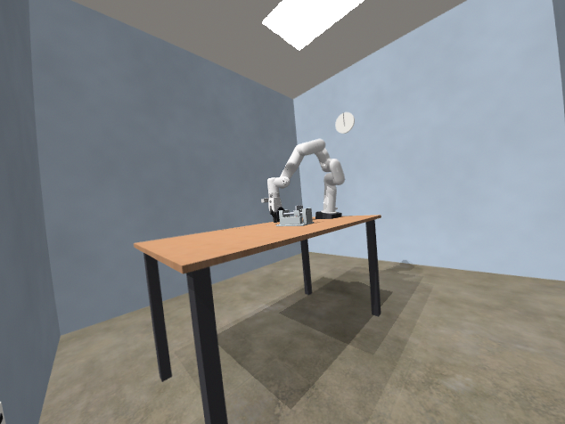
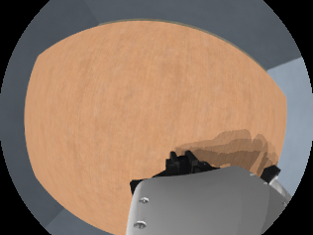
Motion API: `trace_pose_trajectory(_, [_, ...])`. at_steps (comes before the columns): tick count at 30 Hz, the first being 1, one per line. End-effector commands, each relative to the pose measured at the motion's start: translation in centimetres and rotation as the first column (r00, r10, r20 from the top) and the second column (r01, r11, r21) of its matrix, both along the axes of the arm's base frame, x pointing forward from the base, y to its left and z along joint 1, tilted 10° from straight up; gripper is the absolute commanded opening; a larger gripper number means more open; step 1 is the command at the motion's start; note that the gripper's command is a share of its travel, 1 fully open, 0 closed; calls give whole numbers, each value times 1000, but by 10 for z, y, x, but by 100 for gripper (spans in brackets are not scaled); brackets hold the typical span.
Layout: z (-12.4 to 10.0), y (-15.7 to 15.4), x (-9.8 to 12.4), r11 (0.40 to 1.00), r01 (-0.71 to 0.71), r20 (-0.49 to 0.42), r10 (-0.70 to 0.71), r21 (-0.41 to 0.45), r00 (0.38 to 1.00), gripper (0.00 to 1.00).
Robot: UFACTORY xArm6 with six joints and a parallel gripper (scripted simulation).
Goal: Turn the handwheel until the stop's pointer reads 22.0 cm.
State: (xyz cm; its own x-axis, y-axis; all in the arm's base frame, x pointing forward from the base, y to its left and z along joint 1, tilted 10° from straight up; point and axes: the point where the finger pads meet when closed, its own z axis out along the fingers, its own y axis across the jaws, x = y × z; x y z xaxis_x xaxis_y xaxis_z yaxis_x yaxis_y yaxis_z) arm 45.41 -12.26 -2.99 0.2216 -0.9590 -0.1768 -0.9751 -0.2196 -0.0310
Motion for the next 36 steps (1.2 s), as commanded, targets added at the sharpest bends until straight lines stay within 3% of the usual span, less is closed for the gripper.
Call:
trace_pose_trajectory(1, [3,0,5,1000,0,6,0,-2,1000,6])
trace_pose_trajectory(36, [22,2,27,1000,0,6,0,-2,1000,6])
